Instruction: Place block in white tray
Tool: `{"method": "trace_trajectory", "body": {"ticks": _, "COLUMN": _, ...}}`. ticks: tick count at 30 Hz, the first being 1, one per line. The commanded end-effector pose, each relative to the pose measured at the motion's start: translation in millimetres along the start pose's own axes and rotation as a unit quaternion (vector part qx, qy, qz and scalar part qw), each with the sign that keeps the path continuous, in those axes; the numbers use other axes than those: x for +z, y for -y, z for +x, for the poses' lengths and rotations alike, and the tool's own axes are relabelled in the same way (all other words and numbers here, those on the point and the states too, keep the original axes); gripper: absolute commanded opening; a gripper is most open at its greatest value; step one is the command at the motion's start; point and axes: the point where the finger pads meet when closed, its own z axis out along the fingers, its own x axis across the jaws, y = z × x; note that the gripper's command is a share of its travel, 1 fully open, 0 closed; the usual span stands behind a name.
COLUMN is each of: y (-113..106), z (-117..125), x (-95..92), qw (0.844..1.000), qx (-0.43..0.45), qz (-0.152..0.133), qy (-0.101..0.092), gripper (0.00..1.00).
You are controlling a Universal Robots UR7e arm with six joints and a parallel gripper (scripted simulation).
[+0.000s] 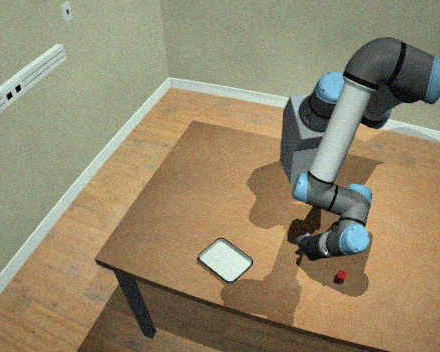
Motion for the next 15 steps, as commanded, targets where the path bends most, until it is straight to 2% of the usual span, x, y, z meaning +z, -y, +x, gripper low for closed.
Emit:
{"method": "trace_trajectory", "body": {"ticks": 1, "y": 2.2, "z": 35.2, "x": 9.0, "qw": 0.998, "qx": -0.024, "qz": -0.025, "qy": -0.060, "gripper": 1.00}}
{"method": "trace_trajectory", "body": {"ticks": 3, "y": 6.7, "z": 55.3, "x": 11.1, "qw": 0.994, "qx": -0.042, "qz": -0.039, "qy": -0.095, "gripper": 1.00}}
{"method": "trace_trajectory", "body": {"ticks": 4, "y": 6.7, "z": 55.3, "x": 11.1, "qw": 0.994, "qx": -0.042, "qz": -0.039, "qy": -0.095, "gripper": 1.00}}
{"method": "trace_trajectory", "body": {"ticks": 5, "y": 9.3, "z": 65.1, "x": 11.4, "qw": 0.991, "qx": -0.052, "qz": -0.047, "qy": -0.112, "gripper": 1.00}}
{"method": "trace_trajectory", "body": {"ticks": 6, "y": 9.3, "z": 65.1, "x": 11.4, "qw": 0.991, "qx": -0.052, "qz": -0.047, "qy": -0.112, "gripper": 1.00}}
{"method": "trace_trajectory", "body": {"ticks": 7, "y": 12.0, "z": 74.5, "x": 11.4, "qw": 0.988, "qx": -0.061, "qz": -0.054, "qy": -0.129, "gripper": 1.00}}
{"method": "trace_trajectory", "body": {"ticks": 9, "y": 12.0, "z": 74.5, "x": 11.4, "qw": 0.988, "qx": -0.061, "qz": -0.054, "qy": -0.129, "gripper": 1.00}}
{"method": "trace_trajectory", "body": {"ticks": 13, "y": 24.0, "z": 107.6, "x": 7.9, "qw": 0.973, "qx": -0.099, "qz": -0.083, "qy": -0.189, "gripper": 1.00}}
{"method": "trace_trajectory", "body": {"ticks": 14, "y": 24.0, "z": 107.6, "x": 7.9, "qw": 0.973, "qx": -0.099, "qz": -0.083, "qy": -0.189, "gripper": 1.00}}
{"method": "trace_trajectory", "body": {"ticks": 15, "y": 27.1, "z": 114.5, "x": 6.4, "qw": 0.969, "qx": -0.108, "qz": -0.090, "qy": -0.202, "gripper": 1.00}}
